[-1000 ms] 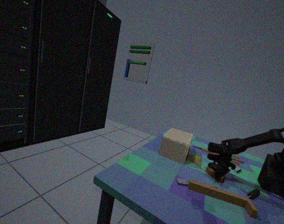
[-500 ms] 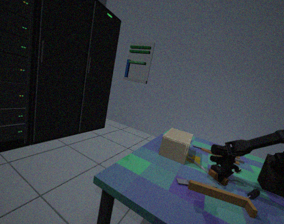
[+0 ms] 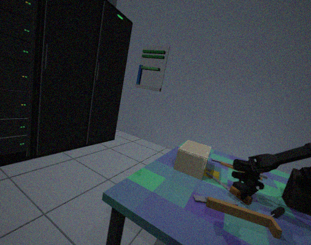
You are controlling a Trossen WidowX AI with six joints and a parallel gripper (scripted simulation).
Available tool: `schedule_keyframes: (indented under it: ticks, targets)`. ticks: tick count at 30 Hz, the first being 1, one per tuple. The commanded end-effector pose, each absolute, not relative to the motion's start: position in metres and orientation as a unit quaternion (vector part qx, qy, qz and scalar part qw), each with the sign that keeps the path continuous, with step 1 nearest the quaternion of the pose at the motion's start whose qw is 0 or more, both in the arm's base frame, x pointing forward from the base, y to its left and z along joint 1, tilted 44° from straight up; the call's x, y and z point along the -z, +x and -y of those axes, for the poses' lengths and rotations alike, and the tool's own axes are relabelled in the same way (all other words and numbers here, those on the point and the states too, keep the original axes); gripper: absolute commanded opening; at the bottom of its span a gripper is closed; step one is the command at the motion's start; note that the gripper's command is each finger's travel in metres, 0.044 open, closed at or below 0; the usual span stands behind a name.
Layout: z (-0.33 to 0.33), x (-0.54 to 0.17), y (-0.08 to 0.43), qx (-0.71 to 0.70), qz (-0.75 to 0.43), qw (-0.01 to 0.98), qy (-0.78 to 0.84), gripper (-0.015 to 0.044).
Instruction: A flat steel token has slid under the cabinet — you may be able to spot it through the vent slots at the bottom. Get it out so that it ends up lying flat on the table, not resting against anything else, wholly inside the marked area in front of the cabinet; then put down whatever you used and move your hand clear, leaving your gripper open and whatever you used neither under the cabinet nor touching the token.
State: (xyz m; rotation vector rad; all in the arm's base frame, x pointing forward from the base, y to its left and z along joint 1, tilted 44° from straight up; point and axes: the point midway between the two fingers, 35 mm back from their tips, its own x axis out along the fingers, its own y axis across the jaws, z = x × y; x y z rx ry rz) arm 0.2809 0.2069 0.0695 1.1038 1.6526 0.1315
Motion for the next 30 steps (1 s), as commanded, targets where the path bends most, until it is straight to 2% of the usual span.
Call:
schedule_keyframes:
  ticks: [1,30]
  targets:
    - [-0.204,-0.073,0.281,-0.054,-0.696,0.544,0.466,0.0000]
    - [-0.196,-0.087,0.277,-0.017,-0.698,0.519,0.492,0.0000]
